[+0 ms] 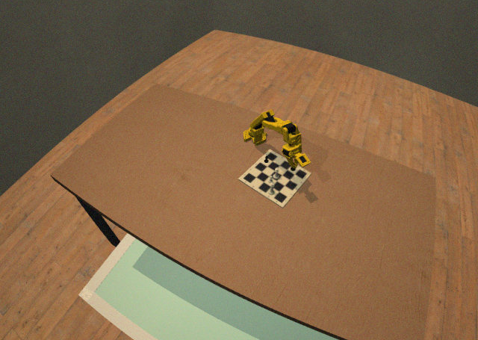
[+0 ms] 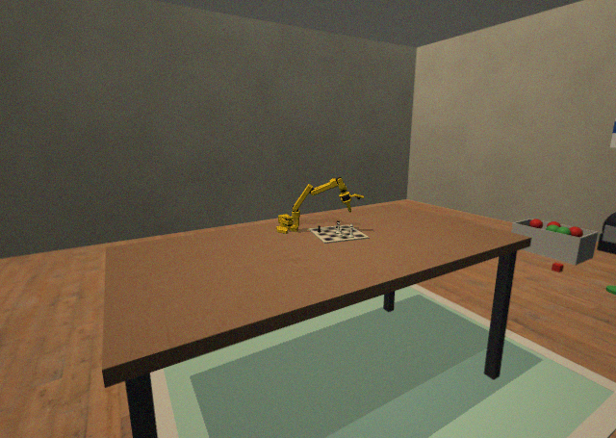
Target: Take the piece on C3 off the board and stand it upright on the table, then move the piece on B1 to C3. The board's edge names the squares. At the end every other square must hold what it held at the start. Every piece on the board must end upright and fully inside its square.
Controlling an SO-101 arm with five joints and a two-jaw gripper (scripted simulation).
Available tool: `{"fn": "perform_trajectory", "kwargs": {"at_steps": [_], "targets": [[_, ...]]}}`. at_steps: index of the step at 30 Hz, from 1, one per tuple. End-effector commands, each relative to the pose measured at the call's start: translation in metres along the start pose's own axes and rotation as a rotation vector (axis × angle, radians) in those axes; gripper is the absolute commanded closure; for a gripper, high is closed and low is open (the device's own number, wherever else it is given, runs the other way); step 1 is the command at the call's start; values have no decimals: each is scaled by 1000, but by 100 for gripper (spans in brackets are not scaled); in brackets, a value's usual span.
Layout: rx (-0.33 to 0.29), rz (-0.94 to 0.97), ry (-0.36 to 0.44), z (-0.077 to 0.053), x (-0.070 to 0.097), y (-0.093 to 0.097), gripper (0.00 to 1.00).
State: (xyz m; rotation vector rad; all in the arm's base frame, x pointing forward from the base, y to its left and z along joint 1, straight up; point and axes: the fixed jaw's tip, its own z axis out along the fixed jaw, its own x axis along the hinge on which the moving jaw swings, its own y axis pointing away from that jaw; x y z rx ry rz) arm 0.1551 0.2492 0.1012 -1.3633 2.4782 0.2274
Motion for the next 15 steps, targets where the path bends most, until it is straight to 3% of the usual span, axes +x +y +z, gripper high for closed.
{"fn": "perform_trajectory", "kwargs": {"at_steps": [1, 8, 15], "targets": [[2, 4, 13, 3, 1, -3, 100], [2, 3, 32, 9, 3, -3, 100], [1, 3, 48, 28, 8, -3, 100]]}}
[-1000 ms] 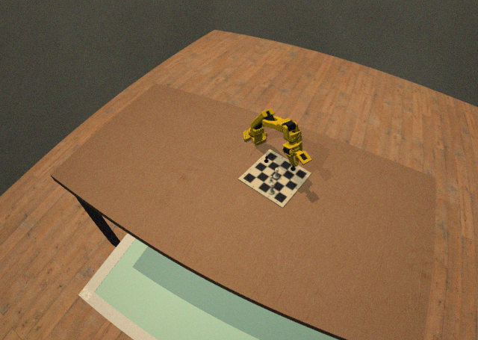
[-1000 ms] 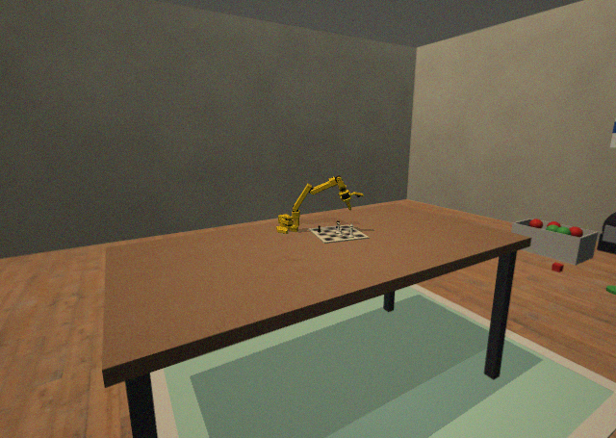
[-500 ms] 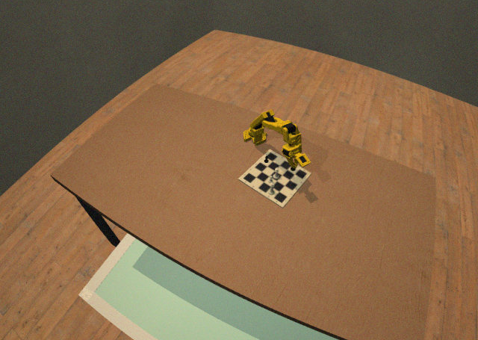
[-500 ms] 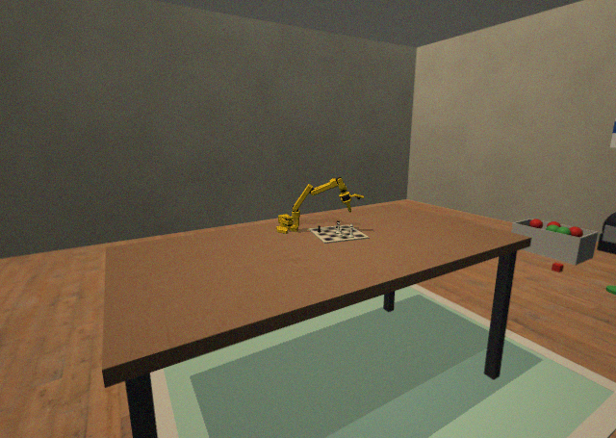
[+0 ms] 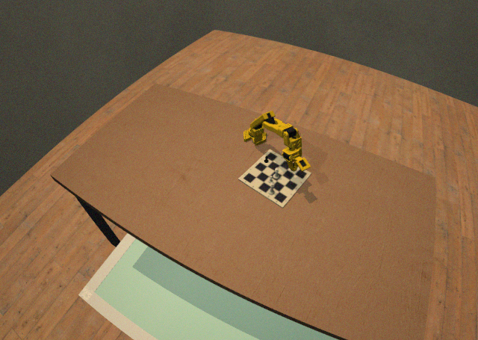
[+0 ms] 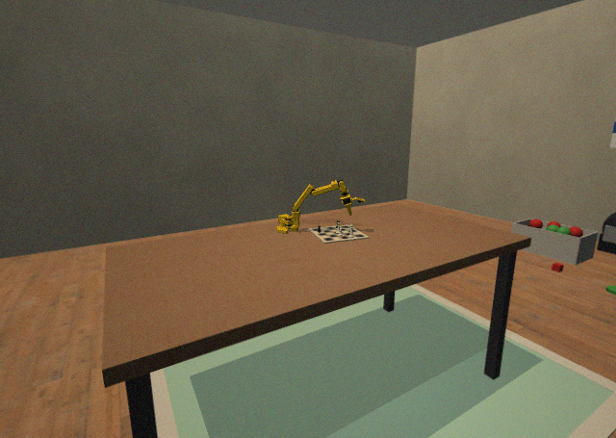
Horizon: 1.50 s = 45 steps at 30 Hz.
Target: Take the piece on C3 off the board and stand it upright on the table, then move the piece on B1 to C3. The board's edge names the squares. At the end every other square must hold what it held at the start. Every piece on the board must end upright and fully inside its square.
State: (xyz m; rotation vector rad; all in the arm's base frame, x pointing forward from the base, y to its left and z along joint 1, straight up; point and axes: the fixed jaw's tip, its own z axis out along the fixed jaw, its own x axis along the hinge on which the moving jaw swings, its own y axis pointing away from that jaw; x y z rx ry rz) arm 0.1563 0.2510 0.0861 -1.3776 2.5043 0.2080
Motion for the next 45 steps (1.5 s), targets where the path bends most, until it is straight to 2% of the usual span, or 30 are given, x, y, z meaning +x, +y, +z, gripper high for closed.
{"fn": "perform_trajectory", "kwargs": {"at_steps": [1, 6, 8, 13, 17, 45], "targets": [[2, 3, 16, 17, 6, -3, 100], [2, 3, 16, 34, 11, -3, 100], [2, 3, 16, 34, 11, -3, 100], [2, 3, 16, 47, 15, -3, 100], [2, 3, 16, 52, 16, -3, 100], [2, 2, 17, 50, 21, -3, 100]]}}
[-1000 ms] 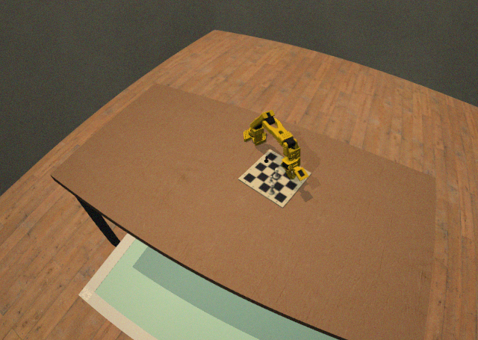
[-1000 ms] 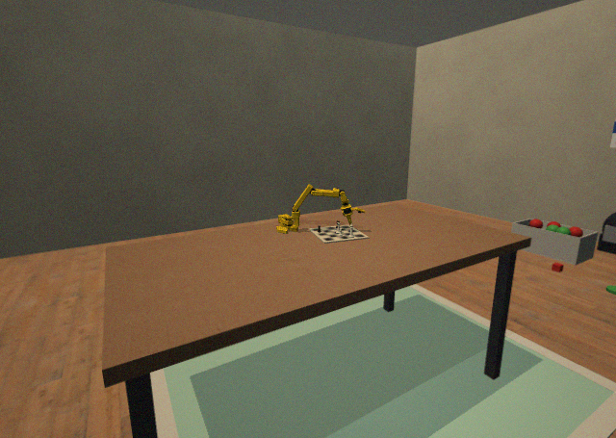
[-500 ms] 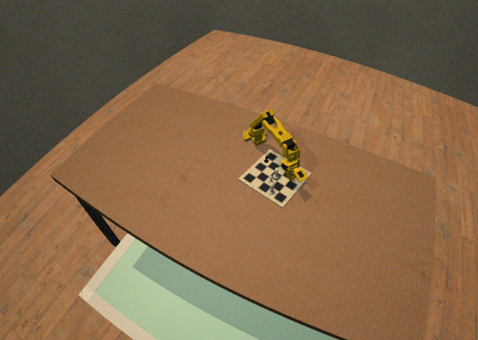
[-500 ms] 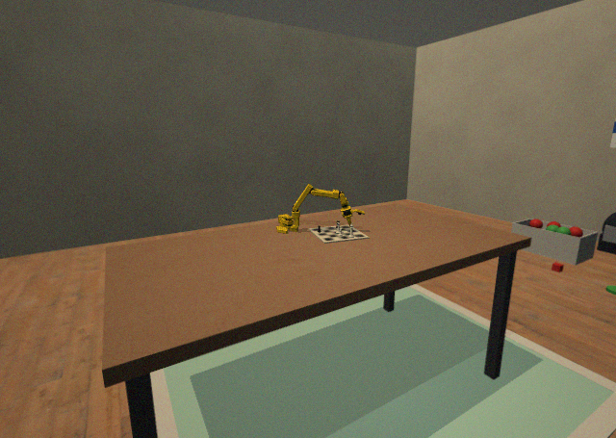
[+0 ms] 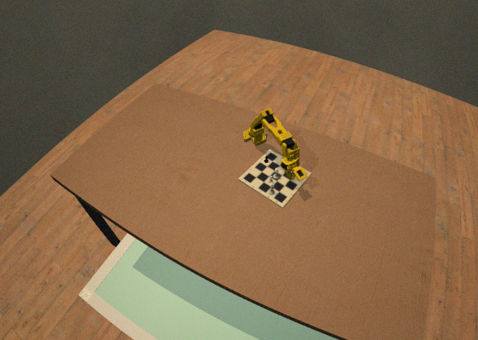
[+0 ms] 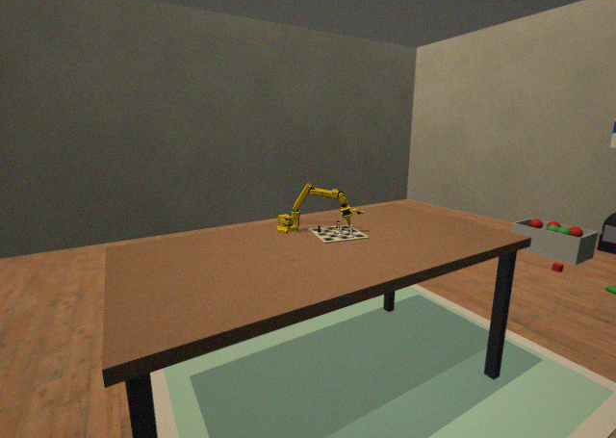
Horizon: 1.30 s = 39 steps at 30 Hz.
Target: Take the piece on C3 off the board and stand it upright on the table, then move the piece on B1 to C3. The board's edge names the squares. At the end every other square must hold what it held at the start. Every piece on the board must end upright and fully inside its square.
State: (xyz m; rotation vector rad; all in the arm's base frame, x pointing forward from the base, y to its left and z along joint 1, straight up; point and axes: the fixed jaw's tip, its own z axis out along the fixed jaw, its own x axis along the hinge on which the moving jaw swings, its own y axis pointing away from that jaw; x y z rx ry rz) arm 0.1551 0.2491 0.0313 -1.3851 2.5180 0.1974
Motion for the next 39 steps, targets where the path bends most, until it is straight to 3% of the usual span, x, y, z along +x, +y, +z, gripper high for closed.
{"fn": "perform_trajectory", "kwargs": {"at_steps": [1, 24, 31, 39], "targets": [[2, 2, 0, -1, 2, -3, 100], [2, 2, 0, -3, 1, -3, 100], [2, 2, 0, -15, -2, -3, 100], [2, 2, 0, -47, -11, -3, 100]]}}
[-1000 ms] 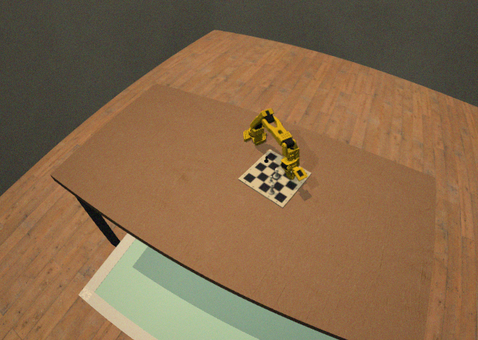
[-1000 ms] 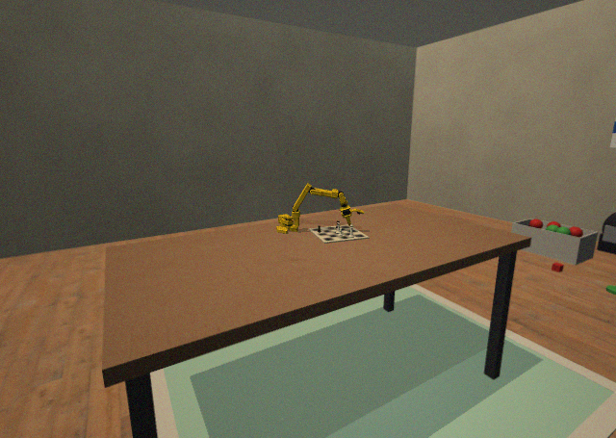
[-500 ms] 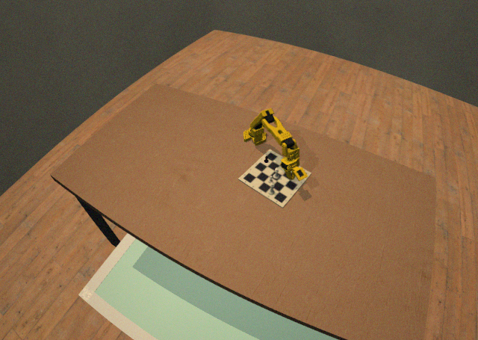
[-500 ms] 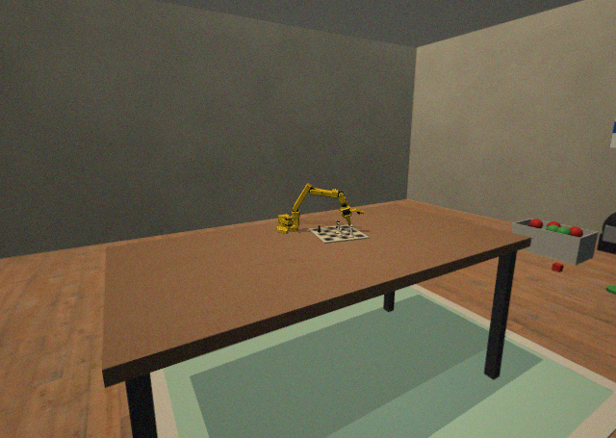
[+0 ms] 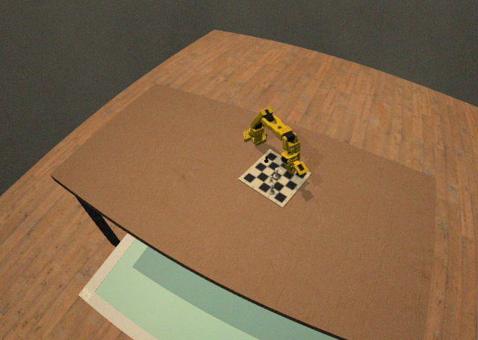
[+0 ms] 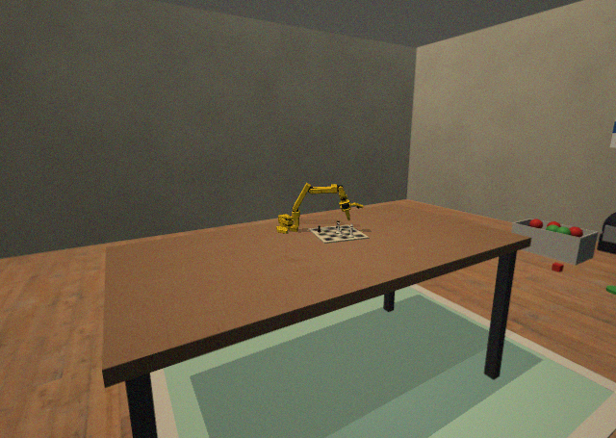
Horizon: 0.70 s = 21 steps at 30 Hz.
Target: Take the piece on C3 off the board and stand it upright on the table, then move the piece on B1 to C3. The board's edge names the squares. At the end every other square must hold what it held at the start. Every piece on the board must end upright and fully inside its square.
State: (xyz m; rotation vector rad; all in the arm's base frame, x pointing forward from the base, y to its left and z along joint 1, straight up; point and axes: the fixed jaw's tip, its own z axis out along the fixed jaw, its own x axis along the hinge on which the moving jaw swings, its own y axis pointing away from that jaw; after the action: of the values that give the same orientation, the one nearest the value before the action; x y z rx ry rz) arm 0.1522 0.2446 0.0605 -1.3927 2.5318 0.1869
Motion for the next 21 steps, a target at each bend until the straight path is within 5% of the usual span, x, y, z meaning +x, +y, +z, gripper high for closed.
{"fn": "perform_trajectory", "kwargs": {"at_steps": [1, 7, 21], "targets": [[2, 2, -17, -21, -8, -3, 100], [3, 3, -38, -37, -11, -3, 100], [6, 12, -60, -42, -11, -5, 99]]}}
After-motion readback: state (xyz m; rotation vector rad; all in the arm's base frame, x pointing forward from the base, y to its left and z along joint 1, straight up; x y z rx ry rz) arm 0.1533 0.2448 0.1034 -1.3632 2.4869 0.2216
